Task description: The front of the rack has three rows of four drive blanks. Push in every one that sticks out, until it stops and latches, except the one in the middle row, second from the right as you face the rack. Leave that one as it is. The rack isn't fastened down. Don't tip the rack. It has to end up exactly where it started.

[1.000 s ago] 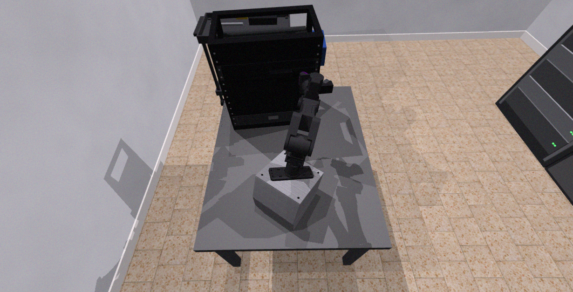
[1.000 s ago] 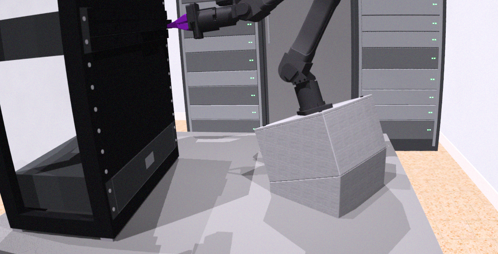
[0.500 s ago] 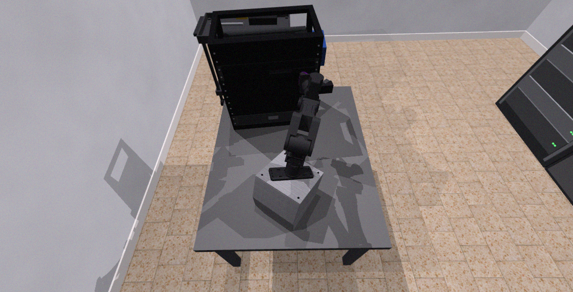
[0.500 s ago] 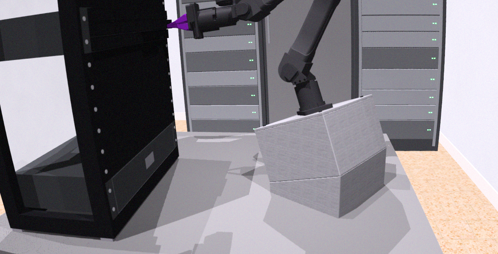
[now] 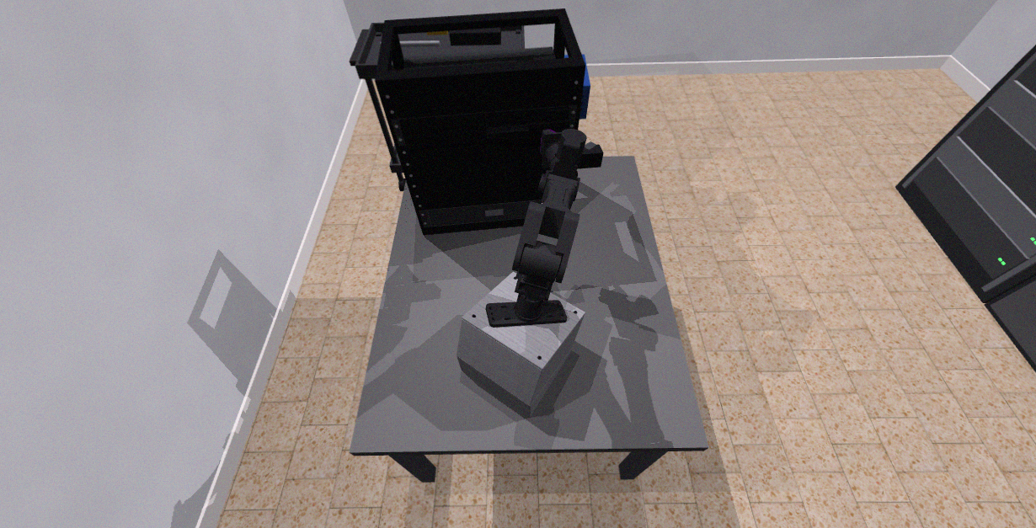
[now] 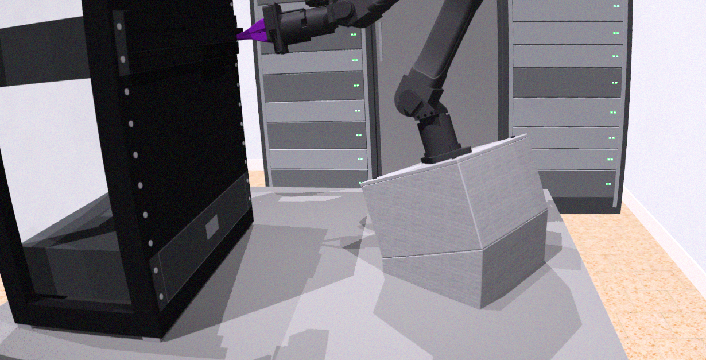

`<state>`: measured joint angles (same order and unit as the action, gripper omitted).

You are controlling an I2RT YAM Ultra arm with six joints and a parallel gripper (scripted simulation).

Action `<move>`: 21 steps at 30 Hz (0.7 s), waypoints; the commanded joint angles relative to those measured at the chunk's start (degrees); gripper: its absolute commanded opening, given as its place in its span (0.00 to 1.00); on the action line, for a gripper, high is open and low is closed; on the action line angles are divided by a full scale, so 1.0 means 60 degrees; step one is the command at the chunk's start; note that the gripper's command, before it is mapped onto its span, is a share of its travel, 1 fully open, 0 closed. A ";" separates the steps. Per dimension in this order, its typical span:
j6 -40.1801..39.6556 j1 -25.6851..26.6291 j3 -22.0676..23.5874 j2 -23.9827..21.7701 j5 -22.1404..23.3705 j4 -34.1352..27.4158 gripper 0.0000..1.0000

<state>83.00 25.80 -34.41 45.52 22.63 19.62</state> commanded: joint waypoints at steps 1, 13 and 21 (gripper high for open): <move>-0.0100 0.0101 -0.0655 0.0165 -0.0402 0.0909 0.00; -0.0100 0.0101 -0.0657 0.0163 -0.0402 0.0904 0.00; -0.0090 0.0173 -0.0820 0.0182 -0.0363 0.0773 0.00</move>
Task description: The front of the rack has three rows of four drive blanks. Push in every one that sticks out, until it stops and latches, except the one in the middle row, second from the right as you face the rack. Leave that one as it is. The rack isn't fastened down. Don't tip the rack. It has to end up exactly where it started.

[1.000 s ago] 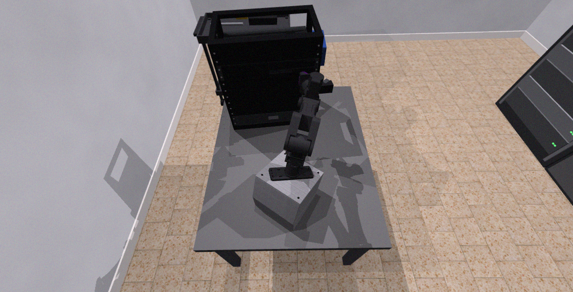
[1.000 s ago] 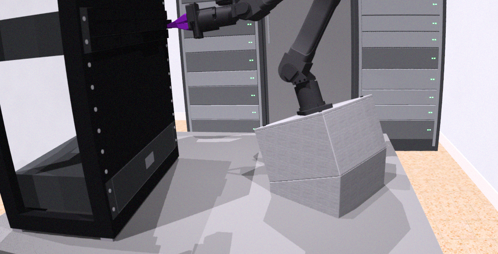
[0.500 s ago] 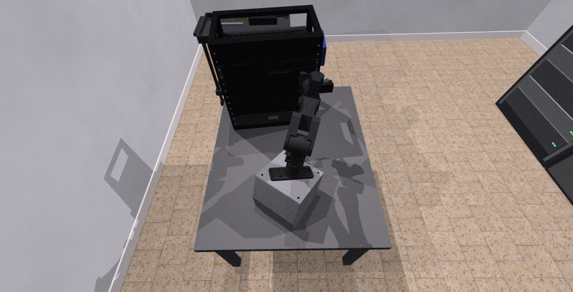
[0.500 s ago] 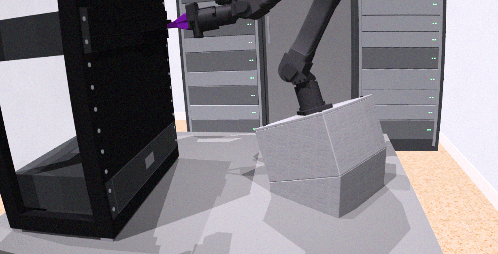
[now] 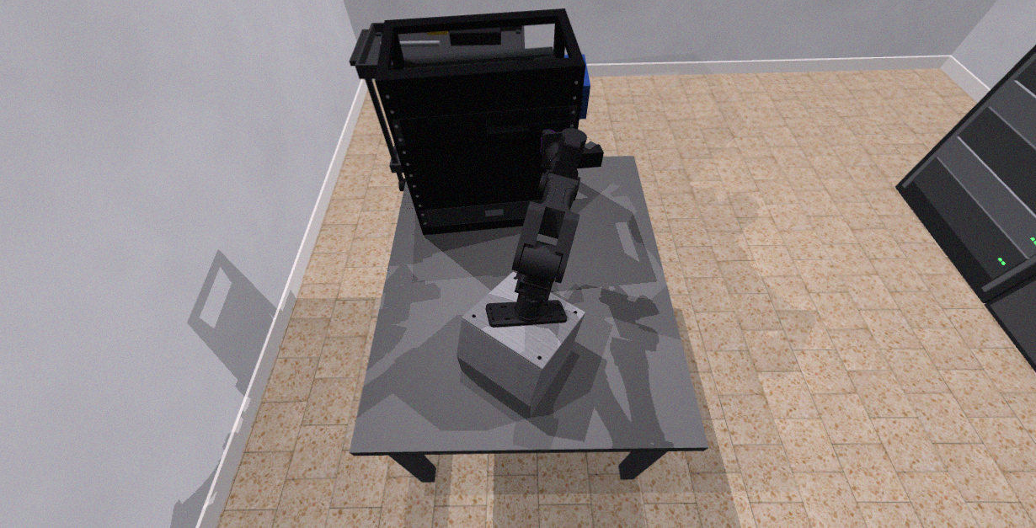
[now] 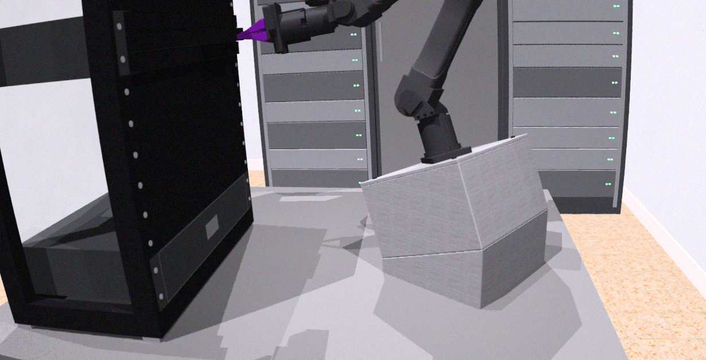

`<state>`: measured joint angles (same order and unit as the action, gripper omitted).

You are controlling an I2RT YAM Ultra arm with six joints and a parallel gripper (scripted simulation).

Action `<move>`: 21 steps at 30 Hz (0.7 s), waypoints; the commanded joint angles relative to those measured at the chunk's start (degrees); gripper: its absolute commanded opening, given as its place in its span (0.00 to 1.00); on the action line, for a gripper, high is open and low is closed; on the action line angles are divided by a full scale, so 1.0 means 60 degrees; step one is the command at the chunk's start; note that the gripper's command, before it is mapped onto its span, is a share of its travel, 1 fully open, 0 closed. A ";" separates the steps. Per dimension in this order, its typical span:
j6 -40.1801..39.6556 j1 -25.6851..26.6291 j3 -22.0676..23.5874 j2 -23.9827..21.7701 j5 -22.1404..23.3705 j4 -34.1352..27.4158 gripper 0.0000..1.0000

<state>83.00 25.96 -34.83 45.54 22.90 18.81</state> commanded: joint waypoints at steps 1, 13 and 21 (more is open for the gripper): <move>-0.0085 0.0162 -0.0802 0.0183 -0.0392 0.0863 0.00; -0.0074 0.0157 -0.0889 0.0197 -0.0373 0.0778 0.00; -0.0074 0.0157 -0.0890 0.0197 -0.0373 0.0775 0.00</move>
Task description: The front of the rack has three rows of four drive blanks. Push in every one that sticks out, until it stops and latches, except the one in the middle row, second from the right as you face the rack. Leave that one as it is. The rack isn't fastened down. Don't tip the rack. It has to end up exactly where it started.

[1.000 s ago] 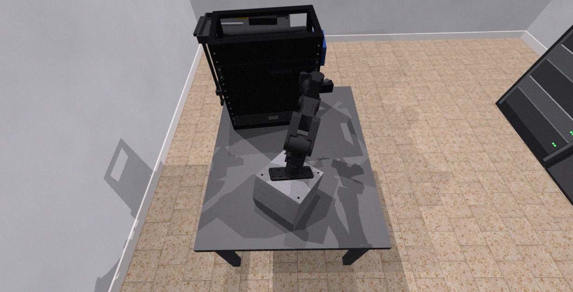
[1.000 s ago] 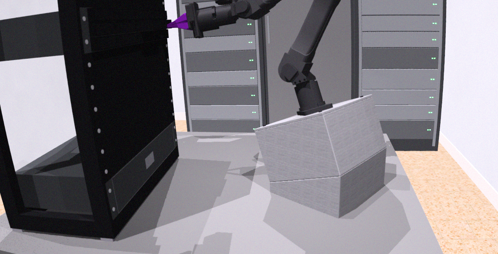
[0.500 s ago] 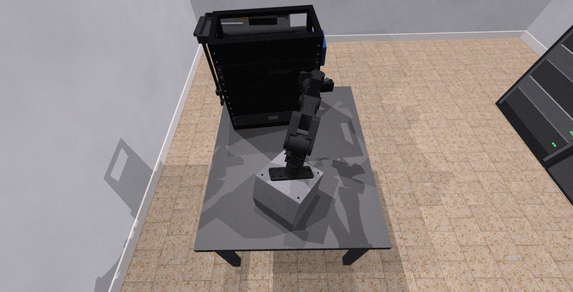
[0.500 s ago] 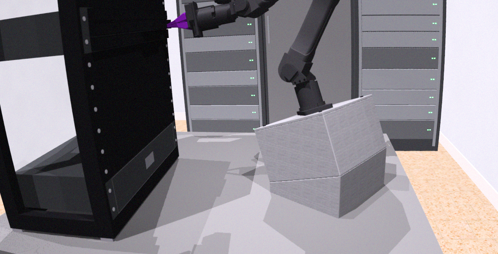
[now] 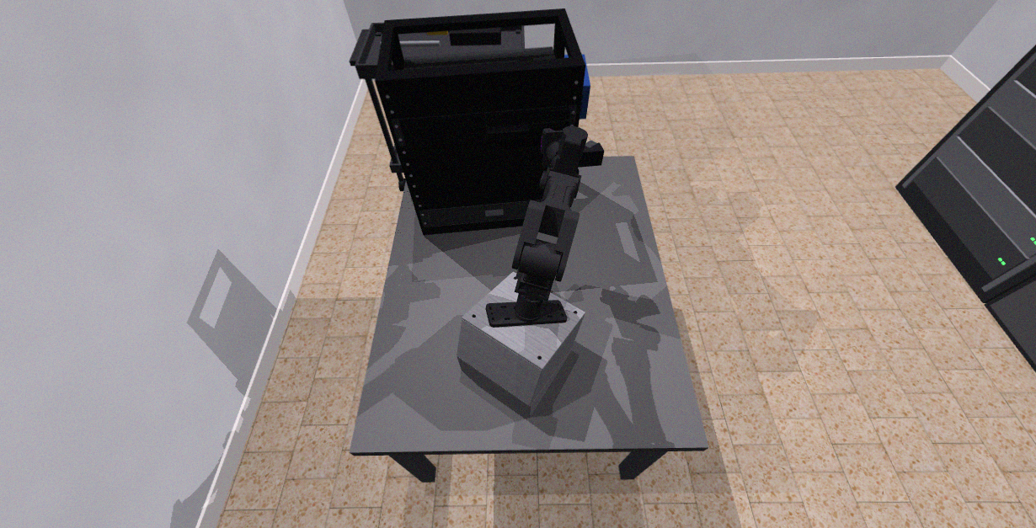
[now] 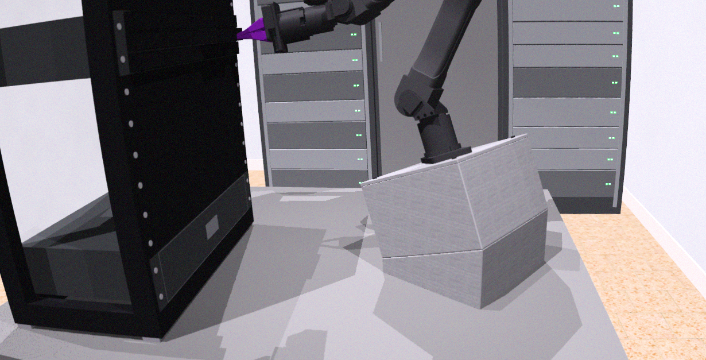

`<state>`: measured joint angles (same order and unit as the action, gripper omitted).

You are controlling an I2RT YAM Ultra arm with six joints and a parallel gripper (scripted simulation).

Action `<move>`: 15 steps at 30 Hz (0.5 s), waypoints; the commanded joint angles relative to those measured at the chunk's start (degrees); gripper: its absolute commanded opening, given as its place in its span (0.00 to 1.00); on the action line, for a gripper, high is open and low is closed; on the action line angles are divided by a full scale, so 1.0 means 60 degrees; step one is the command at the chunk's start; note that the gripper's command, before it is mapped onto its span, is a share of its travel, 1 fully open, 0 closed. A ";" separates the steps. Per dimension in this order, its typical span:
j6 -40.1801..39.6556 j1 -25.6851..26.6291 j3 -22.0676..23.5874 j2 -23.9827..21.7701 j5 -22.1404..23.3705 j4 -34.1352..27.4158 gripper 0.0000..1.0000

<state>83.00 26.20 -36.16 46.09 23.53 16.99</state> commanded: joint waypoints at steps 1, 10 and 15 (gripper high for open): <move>-0.0074 0.0117 -0.0668 0.0105 -0.0479 0.1078 0.00; -0.0064 0.0170 -0.0821 0.0127 -0.0449 0.0959 0.00; -0.0036 0.0165 -0.0945 0.0154 -0.0409 0.0859 0.00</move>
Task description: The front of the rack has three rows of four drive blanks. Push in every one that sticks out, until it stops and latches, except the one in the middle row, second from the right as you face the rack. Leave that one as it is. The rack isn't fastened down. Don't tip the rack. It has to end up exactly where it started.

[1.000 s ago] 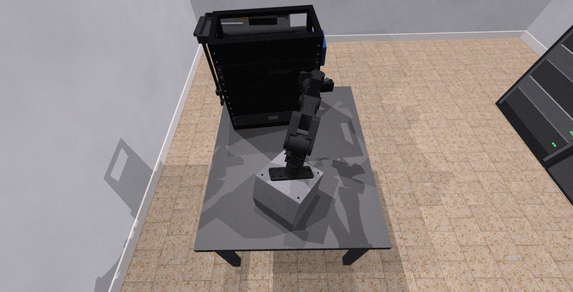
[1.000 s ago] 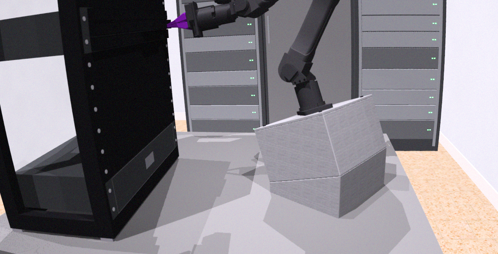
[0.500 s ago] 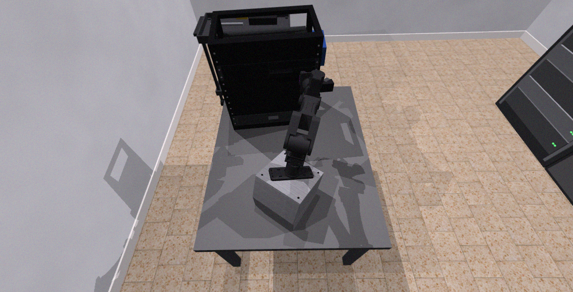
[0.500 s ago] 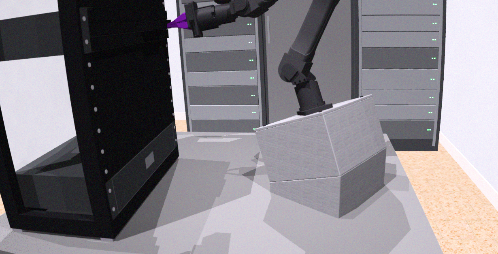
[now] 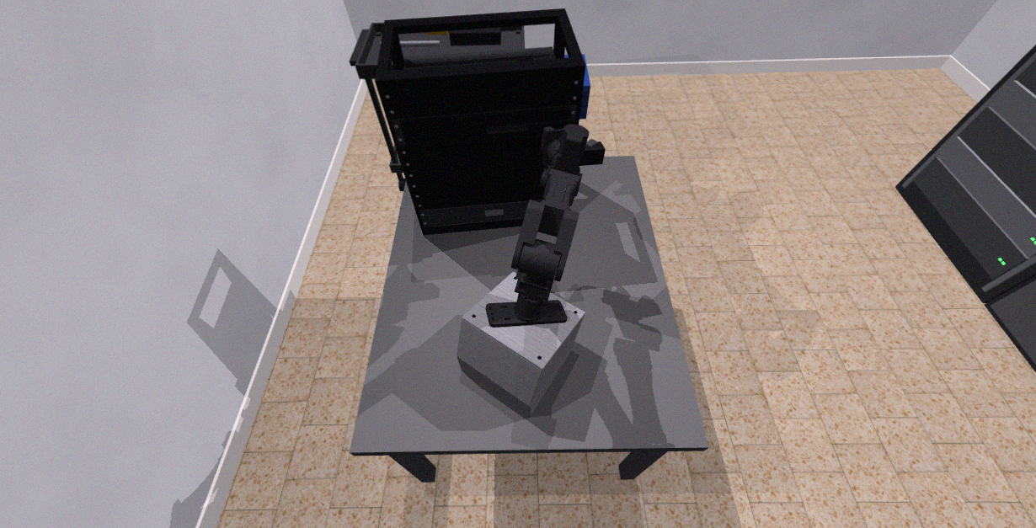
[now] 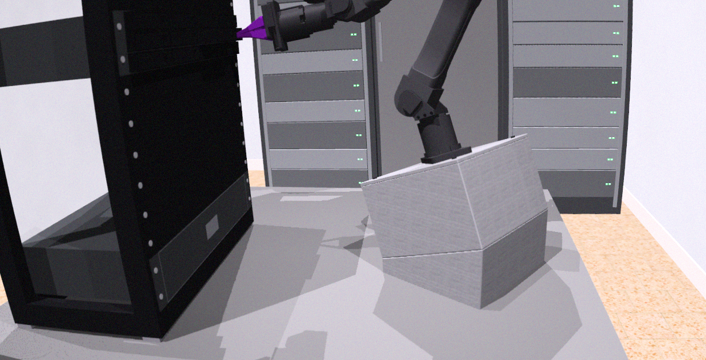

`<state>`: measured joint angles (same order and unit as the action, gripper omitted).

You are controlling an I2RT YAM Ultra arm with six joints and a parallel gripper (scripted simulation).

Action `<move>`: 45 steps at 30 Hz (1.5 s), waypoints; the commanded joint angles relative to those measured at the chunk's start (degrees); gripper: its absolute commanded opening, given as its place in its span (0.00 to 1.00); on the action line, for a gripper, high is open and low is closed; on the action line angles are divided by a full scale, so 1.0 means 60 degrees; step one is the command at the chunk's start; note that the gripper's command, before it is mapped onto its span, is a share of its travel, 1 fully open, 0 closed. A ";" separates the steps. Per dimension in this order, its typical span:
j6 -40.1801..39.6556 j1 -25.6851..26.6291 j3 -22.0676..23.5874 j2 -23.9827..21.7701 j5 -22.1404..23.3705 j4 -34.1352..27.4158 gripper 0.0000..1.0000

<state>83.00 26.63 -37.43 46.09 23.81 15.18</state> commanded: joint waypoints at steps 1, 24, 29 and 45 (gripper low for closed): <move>-0.0034 0.0074 -0.0740 0.0161 -0.0452 0.1159 0.00; -0.0039 0.0029 -0.0780 0.0172 -0.0454 0.1125 0.00; -0.0041 -0.0081 -0.0911 0.0232 -0.0479 0.1058 0.00; -0.0046 -0.0077 -0.0929 0.0237 -0.0484 0.1035 0.00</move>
<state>83.00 26.48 -38.76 46.89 23.86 13.74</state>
